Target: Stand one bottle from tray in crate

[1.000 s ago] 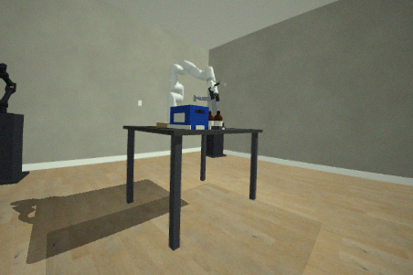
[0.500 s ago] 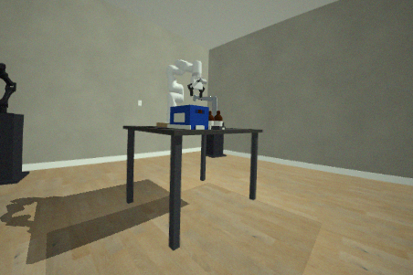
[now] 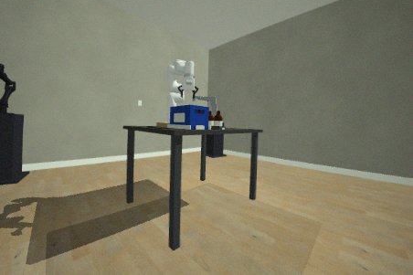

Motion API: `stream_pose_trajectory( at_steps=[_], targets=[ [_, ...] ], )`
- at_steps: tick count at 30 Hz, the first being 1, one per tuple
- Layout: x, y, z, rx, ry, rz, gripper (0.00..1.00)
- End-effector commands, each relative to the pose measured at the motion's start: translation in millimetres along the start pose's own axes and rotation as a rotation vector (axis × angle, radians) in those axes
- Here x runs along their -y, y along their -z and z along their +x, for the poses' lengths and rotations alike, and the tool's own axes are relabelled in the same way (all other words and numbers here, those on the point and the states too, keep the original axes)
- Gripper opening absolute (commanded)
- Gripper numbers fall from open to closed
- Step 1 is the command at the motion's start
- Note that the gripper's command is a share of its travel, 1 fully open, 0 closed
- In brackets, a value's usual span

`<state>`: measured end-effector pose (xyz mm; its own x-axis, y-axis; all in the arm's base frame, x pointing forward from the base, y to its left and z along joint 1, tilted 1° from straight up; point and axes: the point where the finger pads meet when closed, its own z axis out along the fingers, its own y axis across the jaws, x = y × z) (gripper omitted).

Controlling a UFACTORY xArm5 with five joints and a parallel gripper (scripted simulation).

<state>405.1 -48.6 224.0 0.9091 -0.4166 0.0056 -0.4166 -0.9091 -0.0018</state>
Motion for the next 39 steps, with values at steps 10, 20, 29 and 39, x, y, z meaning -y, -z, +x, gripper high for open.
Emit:
stream_pose_trajectory(
  at_steps=[10, 20, 29, 39],
  targets=[
    [-23.4, -11.4, 13.1, -0.012, -0.229, 0.004, 1.00],
    [-23.5, -11.4, 13.1, -0.012, -0.230, 0.004, 0.00],
    [-23.5, -11.4, 13.1, -0.012, -0.230, 0.004, 0.00],
    [-23.5, -11.4, 13.1, -0.012, -0.230, 0.004, 0.00]
  ],
)
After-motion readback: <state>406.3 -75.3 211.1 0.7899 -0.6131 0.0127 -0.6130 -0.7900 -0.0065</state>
